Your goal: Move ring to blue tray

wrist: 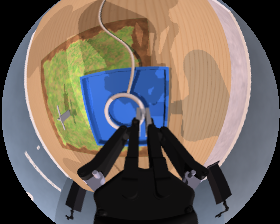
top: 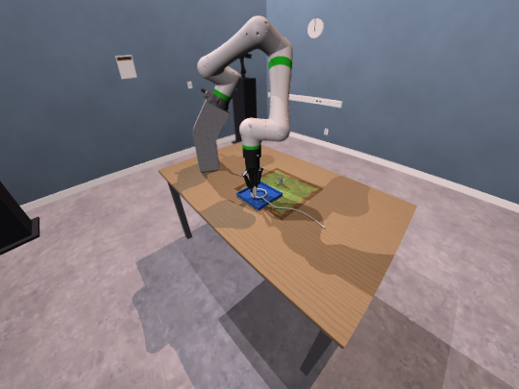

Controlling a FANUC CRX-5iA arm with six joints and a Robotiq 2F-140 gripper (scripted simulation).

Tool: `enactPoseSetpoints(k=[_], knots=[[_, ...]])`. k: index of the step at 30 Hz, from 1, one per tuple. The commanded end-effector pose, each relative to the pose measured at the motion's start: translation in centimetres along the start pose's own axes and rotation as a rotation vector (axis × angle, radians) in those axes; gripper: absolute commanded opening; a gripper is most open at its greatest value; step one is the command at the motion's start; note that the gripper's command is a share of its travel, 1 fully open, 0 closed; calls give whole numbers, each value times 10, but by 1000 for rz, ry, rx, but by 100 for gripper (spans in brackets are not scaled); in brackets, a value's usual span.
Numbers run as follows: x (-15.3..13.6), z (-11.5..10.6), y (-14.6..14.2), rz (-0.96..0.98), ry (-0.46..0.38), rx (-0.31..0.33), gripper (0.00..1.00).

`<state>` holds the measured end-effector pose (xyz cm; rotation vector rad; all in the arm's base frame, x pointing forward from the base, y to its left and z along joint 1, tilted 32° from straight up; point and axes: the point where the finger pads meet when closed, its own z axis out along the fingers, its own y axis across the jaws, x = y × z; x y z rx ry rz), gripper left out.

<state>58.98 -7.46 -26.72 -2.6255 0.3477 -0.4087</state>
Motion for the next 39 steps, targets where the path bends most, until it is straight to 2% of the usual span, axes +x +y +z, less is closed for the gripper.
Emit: enactPoseSetpoints(k=[1, 39], knots=[[1, 2, 0, 0, 1, -1, 10], [1, 5, 0, 0, 1, -1, 10]])
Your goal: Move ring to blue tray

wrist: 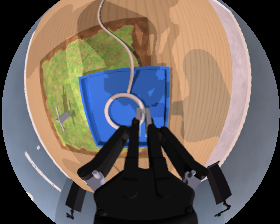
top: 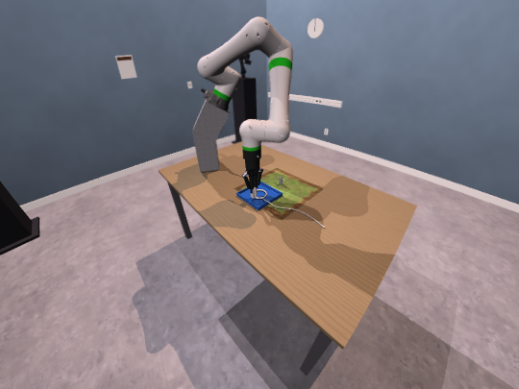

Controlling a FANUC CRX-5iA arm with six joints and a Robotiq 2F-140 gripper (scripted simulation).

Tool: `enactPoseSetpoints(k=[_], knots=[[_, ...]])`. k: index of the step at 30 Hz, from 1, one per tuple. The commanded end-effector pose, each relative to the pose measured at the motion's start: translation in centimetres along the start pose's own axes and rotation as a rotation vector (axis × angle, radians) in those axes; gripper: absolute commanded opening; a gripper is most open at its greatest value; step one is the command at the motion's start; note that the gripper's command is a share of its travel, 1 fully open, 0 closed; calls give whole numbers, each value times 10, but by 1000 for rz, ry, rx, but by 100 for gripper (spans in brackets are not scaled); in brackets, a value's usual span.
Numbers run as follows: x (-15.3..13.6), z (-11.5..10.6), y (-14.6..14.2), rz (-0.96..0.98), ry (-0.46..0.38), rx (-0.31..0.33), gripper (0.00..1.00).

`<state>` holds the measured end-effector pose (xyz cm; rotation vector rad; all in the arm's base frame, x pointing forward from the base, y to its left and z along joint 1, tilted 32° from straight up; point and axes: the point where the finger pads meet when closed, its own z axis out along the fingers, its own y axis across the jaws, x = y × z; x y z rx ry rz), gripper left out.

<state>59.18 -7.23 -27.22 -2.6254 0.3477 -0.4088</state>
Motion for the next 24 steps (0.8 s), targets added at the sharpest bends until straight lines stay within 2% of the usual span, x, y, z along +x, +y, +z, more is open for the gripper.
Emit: enactPoseSetpoints(k=[1, 11, 12, 24], knots=[[1, -1, 0, 0, 1, -1, 10], [1, -1, 0, 0, 1, -1, 10], [1, -1, 0, 0, 1, -1, 24], [1, -1, 0, 0, 1, -1, 24]])
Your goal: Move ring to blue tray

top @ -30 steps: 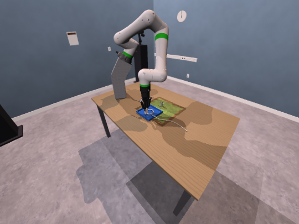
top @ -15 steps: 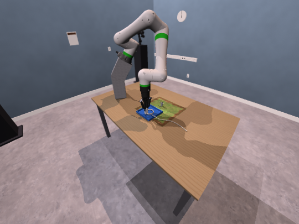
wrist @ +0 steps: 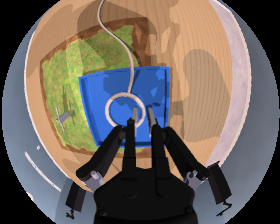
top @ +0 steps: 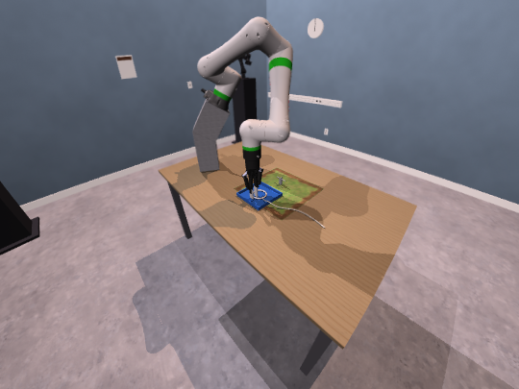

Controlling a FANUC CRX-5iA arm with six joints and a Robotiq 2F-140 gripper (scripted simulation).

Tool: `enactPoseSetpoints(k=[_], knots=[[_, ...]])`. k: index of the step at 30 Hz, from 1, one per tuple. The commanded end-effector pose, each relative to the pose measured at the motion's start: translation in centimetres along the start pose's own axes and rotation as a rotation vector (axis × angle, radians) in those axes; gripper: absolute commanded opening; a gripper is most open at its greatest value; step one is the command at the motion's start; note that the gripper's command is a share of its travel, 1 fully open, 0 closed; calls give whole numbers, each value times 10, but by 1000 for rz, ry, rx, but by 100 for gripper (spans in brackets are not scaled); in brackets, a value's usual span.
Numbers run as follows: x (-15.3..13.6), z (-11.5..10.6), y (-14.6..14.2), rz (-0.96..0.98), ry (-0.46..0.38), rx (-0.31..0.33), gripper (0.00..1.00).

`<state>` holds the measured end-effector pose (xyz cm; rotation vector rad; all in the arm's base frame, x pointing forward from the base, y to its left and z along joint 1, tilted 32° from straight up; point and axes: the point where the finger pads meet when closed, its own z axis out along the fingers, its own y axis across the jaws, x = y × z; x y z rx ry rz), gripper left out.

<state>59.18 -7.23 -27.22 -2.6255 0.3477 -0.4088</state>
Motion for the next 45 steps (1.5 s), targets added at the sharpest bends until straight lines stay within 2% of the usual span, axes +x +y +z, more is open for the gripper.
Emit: enactPoseSetpoints(k=[1, 28, 33, 43, 45], knots=[[1, -1, 0, 0, 1, -1, 24], [1, -4, 0, 0, 1, -1, 24], [1, -21, 0, 0, 1, -1, 24], [1, -79, 0, 0, 1, -1, 24], [1, -79, 0, 0, 1, -1, 24]])
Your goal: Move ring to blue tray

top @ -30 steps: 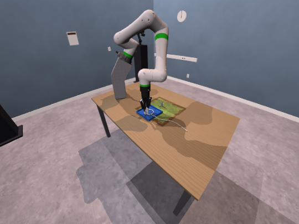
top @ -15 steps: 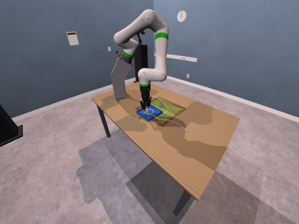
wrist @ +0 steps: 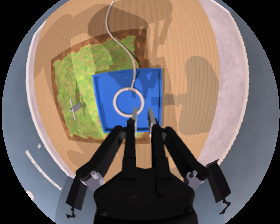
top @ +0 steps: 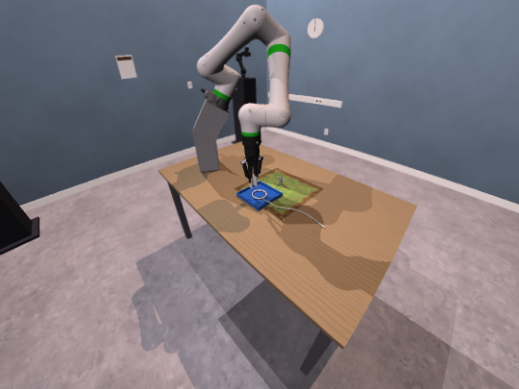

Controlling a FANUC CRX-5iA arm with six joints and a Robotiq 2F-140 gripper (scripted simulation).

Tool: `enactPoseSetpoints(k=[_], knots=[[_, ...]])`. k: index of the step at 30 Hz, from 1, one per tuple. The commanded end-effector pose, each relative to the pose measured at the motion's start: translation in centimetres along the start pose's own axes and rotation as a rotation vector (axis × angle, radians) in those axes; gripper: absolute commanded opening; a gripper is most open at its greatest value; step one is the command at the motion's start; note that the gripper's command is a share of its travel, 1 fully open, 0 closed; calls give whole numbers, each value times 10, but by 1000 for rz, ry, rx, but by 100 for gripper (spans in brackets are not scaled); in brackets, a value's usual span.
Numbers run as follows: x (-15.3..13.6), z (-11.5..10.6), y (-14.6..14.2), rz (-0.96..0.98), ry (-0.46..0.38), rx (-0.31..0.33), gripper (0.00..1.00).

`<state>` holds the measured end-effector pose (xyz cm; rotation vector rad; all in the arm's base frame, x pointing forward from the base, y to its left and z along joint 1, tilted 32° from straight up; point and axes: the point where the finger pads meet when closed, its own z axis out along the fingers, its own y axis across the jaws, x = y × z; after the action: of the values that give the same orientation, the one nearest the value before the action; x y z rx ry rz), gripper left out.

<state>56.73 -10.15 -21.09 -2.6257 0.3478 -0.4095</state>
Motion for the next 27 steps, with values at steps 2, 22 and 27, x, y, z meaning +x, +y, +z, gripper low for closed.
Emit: enactPoseSetpoints(k=[2, 22, 27], knots=[[1, -16, 0, 0, 1, 0, 24], [1, -29, 0, 0, 1, 0, 24], [1, -29, 0, 0, 1, 0, 24]])
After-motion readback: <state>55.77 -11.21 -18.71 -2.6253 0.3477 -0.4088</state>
